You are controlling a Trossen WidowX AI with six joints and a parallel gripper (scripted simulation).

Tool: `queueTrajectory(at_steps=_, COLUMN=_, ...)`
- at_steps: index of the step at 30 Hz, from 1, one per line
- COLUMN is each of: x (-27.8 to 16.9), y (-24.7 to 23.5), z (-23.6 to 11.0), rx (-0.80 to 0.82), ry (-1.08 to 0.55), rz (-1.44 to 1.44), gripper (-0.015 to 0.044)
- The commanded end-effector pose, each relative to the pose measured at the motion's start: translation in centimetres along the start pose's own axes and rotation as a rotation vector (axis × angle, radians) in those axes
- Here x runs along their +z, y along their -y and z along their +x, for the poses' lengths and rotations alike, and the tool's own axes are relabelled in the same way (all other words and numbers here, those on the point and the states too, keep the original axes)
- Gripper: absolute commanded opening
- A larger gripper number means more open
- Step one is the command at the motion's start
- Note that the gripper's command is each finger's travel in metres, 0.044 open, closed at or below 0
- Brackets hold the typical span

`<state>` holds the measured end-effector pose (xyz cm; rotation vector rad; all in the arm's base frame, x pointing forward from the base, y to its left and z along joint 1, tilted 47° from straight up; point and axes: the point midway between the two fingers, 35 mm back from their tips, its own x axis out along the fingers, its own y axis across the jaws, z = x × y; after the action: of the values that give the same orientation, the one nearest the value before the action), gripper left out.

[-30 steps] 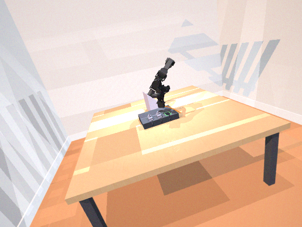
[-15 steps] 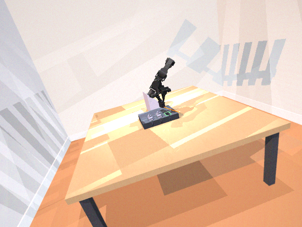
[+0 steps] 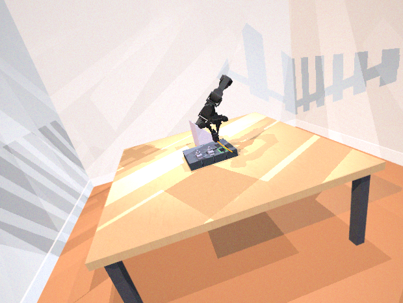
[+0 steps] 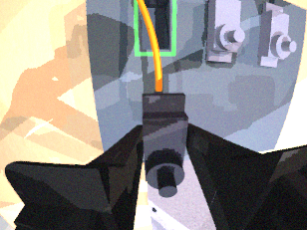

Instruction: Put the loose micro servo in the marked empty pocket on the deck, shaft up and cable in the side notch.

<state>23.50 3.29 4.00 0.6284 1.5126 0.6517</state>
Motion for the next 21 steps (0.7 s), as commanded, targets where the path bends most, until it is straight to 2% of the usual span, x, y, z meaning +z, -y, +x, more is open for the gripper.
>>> queueTrajectory(at_steps=1, x=1.3, y=0.0, z=0.0, rx=0.004, ry=0.003, rz=0.004, gripper=0.0000)
queueTrajectory(at_steps=21, x=9.2, y=-0.1, z=-0.1, rx=0.004, ry=0.007, rz=0.001, gripper=0.0000)
